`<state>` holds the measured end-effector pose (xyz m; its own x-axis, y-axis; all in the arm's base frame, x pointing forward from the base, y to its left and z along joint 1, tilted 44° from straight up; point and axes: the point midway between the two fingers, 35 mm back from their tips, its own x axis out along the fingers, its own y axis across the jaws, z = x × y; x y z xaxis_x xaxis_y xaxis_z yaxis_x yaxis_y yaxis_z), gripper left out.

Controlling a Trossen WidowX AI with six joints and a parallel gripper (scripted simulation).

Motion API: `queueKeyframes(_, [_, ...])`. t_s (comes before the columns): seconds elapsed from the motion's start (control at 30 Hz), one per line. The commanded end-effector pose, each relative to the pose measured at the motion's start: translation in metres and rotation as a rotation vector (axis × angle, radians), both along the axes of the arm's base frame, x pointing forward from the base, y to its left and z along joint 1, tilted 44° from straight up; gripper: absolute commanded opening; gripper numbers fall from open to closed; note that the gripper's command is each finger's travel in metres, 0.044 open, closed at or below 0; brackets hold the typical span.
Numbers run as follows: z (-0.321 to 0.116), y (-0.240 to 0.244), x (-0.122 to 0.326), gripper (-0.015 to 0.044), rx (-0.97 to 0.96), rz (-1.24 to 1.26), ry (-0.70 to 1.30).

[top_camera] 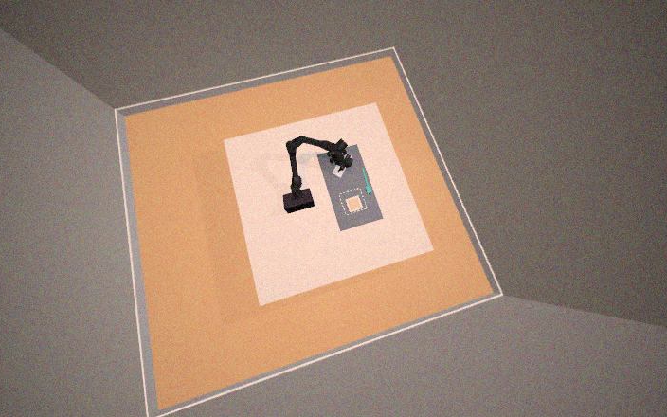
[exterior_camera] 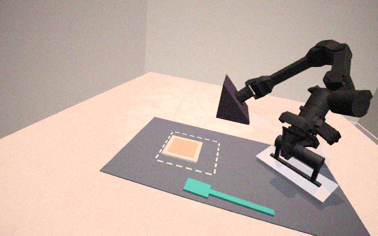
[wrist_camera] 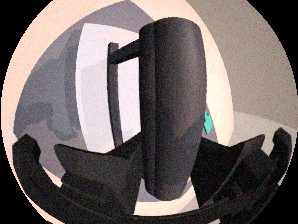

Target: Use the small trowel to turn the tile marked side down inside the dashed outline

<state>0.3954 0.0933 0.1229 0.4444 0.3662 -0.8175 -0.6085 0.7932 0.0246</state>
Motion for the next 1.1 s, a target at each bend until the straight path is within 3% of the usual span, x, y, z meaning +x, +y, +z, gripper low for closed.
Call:
queueKeyframes(0.0, [0.009,0.008,-0.003,0.0000,-0.021,-0.055,0.049])
queueKeyframes(0.57, [0.038,0.036,-0.033,0.0000,-0.156,-0.314,0.271])
queueKeyframes(1.07, [0.066,0.047,-0.060,0.0000,-0.284,-0.496,0.333])
